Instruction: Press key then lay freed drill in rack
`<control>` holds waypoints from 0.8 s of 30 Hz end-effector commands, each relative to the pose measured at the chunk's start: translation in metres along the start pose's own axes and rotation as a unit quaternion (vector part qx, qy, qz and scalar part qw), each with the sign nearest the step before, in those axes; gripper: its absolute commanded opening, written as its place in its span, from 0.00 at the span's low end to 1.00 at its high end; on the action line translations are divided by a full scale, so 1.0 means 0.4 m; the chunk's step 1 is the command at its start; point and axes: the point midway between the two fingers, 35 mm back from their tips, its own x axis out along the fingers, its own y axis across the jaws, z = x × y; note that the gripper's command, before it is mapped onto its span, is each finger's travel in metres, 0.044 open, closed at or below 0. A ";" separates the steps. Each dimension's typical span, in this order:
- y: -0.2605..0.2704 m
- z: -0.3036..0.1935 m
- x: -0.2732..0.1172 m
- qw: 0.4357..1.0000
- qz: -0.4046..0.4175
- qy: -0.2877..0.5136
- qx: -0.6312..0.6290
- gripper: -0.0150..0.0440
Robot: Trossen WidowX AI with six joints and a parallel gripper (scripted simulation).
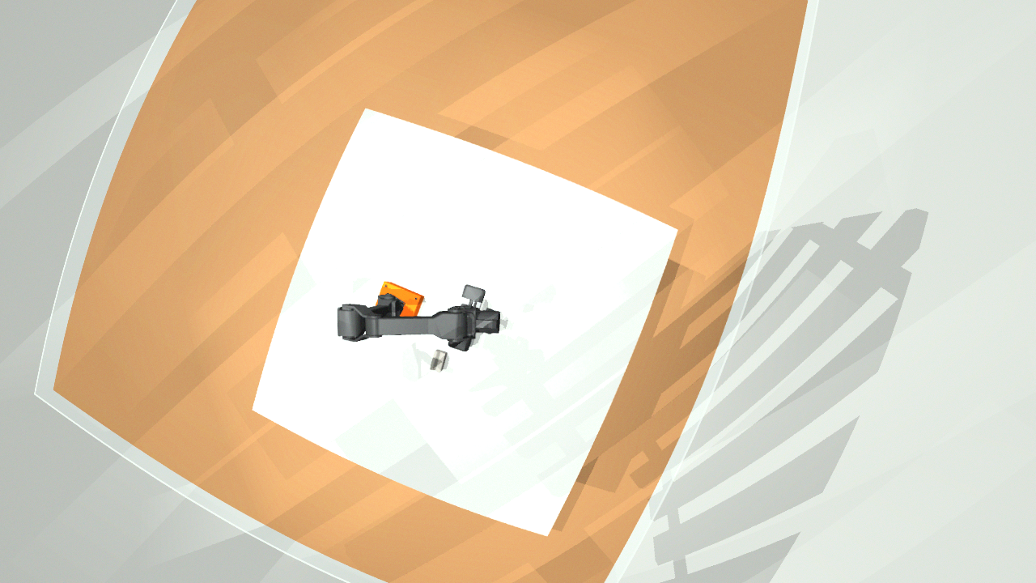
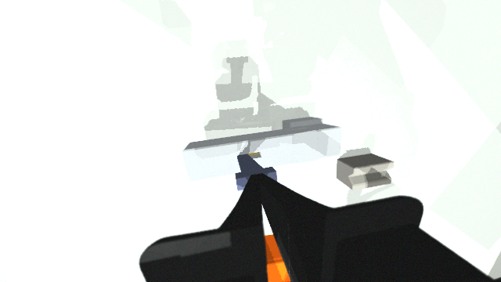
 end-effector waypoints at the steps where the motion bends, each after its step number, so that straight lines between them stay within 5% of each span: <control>1: 0.001 -0.010 0.023 1.000 -0.001 0.013 -0.004 0.25; 24: 0.003 -0.019 0.043 1.000 -0.001 0.013 -0.004 0.25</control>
